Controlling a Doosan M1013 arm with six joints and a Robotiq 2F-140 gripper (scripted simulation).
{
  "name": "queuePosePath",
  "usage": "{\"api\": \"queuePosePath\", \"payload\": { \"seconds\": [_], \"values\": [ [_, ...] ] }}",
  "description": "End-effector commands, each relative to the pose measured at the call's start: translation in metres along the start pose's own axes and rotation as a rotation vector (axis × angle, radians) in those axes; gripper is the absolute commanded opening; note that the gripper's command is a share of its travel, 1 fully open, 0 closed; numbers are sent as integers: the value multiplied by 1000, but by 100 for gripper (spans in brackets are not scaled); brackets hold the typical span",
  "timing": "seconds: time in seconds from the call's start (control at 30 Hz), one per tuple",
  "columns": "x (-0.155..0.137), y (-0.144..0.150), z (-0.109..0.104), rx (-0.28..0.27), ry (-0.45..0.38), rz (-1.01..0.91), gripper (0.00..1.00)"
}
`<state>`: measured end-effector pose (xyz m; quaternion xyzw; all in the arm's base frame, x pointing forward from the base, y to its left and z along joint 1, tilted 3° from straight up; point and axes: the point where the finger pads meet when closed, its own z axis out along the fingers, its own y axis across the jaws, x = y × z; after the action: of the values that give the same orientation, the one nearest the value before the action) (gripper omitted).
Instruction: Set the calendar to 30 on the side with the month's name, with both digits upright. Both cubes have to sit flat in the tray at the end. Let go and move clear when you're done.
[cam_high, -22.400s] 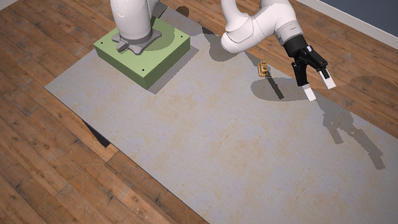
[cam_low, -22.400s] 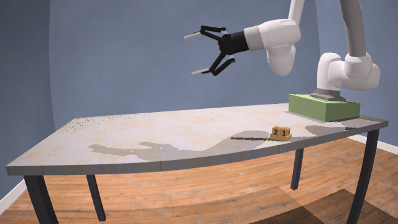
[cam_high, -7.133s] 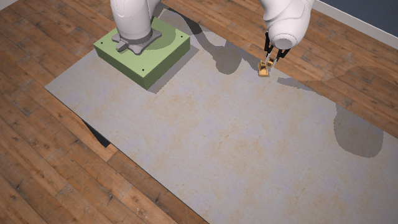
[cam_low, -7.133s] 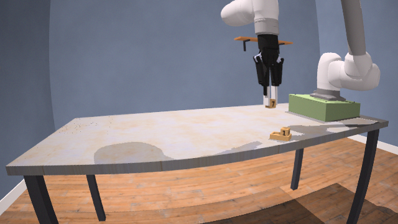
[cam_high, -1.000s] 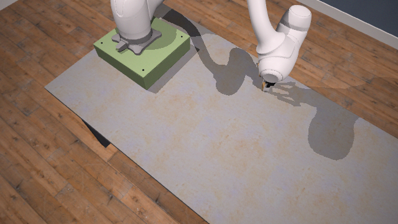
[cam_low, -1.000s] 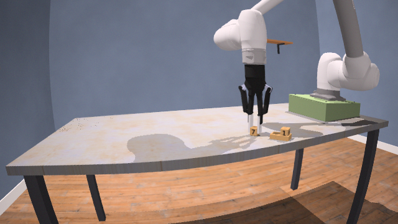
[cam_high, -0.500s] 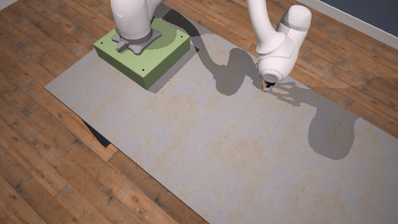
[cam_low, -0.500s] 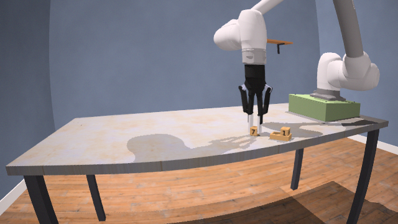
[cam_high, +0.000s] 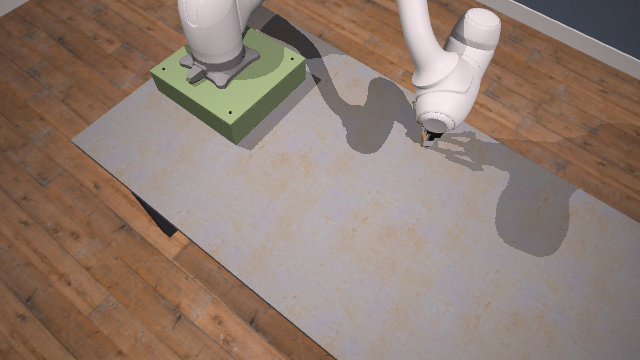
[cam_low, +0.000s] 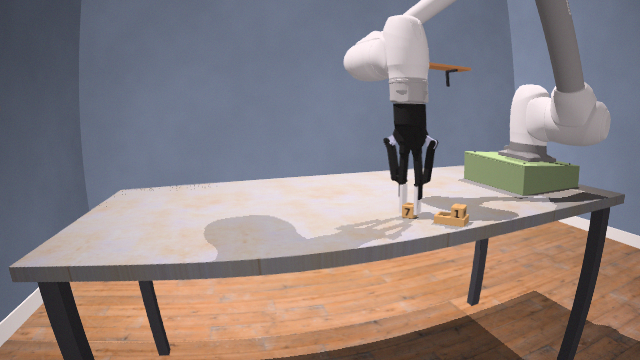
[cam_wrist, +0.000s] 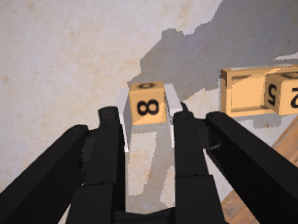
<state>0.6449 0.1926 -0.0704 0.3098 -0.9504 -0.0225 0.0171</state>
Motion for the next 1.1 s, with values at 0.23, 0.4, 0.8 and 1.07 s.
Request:
{"api": "queuePosePath", "payload": {
  "seconds": [0.23, 0.4, 0.8, 1.07],
  "values": [
    [0, 0, 0, 0, 0, 0, 24],
    [0, 0, 0, 0, 0, 0, 29],
    [0, 0, 0, 0, 0, 0, 35],
    [0, 0, 0, 0, 0, 0, 35]
  ]
}}
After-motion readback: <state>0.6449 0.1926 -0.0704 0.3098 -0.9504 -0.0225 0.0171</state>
